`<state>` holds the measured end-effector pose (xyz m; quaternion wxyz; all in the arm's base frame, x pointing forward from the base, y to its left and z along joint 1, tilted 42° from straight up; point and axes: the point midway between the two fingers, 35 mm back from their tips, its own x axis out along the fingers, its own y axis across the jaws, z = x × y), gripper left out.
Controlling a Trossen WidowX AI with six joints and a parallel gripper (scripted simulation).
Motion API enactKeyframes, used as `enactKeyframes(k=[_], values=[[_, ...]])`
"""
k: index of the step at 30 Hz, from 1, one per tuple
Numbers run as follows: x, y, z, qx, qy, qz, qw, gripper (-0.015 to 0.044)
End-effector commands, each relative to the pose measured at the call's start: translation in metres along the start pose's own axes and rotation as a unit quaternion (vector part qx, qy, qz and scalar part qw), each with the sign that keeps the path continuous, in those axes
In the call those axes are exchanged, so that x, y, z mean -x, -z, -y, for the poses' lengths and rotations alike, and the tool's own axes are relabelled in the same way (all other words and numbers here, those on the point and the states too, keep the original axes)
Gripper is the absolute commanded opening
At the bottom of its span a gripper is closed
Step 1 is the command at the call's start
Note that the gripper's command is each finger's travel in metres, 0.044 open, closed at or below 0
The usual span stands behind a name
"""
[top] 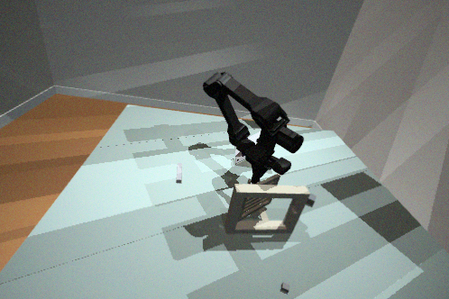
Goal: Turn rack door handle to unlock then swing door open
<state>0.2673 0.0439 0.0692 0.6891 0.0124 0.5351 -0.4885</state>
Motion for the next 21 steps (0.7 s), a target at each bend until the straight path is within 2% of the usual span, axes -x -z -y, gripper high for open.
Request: enactKeyframes(k=[1, 21], values=[[0.000, -0.003, 0.011, 0.044, -0.002, 0.002, 0.999, 0.0021], [0.000, -0.023, 0.053, 0.203, 0.000, 0.003, 0.979, 0.0021]])
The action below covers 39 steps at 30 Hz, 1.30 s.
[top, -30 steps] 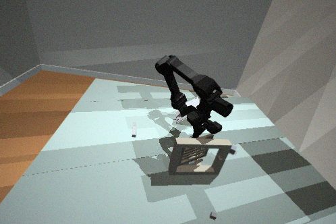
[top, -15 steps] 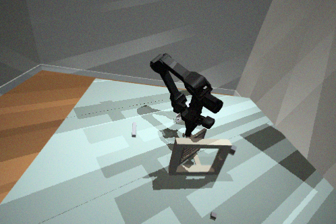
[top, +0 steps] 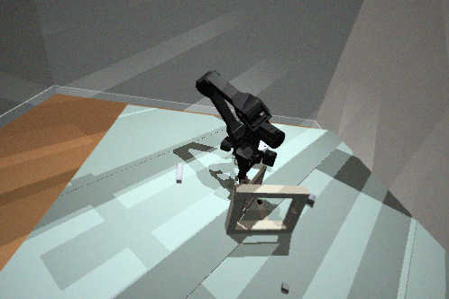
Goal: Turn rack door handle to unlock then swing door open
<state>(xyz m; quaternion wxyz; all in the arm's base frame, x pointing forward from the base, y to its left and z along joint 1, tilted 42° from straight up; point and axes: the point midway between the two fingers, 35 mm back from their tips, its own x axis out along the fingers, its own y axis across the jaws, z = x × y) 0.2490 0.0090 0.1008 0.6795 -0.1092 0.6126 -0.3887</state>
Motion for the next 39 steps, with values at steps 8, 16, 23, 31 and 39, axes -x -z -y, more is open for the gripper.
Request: enactKeyframes(k=[8, 16, 23, 31, 39], values=[[0.001, -0.007, 0.024, 0.087, -0.001, 0.004, 0.996, 0.0021], [0.001, -0.014, 0.039, 0.143, 0.000, 0.004, 0.990, 0.0021], [0.001, -0.021, 0.051, 0.190, 0.000, 0.004, 0.982, 0.0021], [0.001, -0.031, 0.064, 0.244, 0.001, 0.004, 0.970, 0.0021], [0.001, -0.041, 0.076, 0.296, 0.001, 0.004, 0.955, 0.0021]])
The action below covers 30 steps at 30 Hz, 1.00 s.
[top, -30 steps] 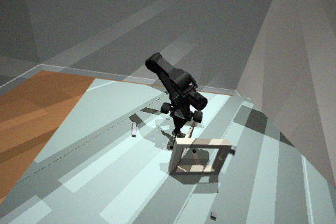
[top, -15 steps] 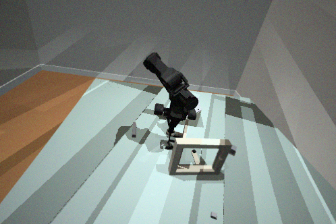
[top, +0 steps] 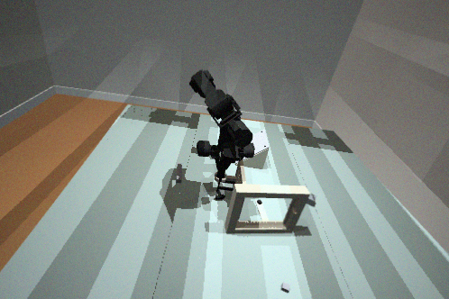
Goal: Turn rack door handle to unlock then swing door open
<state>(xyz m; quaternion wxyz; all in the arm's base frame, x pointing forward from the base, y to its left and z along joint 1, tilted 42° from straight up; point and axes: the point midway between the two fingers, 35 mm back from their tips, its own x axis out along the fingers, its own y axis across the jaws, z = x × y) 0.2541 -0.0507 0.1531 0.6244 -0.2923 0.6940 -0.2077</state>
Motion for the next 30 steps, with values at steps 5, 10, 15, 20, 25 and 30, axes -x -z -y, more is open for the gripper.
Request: enactKeyframes(k=[5, 10, 15, 20, 25, 30], values=[[0.0011, -0.0042, 0.0165, 0.057, 0.001, 0.003, 0.998, 0.0021], [0.0011, -0.0045, 0.0180, 0.061, 0.001, 0.003, 0.998, 0.0021], [0.0011, -0.0045, 0.0180, 0.061, 0.001, 0.003, 0.998, 0.0021], [0.0011, -0.0045, 0.0180, 0.061, 0.001, 0.003, 0.998, 0.0073], [0.0011, -0.0045, 0.0180, 0.061, 0.001, 0.003, 0.998, 0.0205], [0.0015, -0.0045, 0.0180, 0.061, 0.001, 0.003, 0.998, 0.0293]])
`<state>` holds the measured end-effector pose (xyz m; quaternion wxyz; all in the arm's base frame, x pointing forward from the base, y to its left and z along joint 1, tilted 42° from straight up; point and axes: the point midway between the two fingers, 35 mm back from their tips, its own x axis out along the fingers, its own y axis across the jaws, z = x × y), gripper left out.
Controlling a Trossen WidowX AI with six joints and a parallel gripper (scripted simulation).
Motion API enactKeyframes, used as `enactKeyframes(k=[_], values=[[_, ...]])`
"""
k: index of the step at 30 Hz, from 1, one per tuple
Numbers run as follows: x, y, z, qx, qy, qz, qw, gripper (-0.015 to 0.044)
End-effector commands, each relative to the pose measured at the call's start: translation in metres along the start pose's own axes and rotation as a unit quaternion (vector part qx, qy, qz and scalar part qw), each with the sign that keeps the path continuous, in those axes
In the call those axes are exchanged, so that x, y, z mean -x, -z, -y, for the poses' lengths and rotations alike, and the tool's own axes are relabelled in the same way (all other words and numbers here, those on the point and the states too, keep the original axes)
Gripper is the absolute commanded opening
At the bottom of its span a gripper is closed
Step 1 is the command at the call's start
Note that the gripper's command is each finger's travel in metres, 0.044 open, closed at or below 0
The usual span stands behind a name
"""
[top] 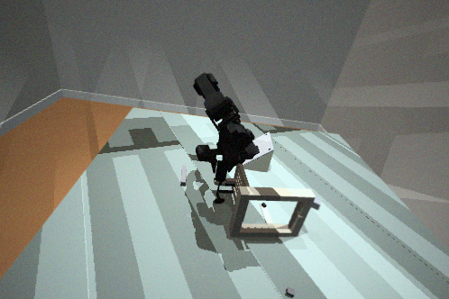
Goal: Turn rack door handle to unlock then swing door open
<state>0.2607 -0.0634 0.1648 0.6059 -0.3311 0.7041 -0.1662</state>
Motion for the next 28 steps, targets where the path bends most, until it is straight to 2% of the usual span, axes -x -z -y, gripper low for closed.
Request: enactKeyframes(k=[1, 28], values=[[0.002, -0.001, 0.000, 0.002, -0.001, 0.003, 1.000, 0.0293], [0.055, 0.003, 0.000, 0.041, 0.003, 0.066, 0.997, 0.0293]])
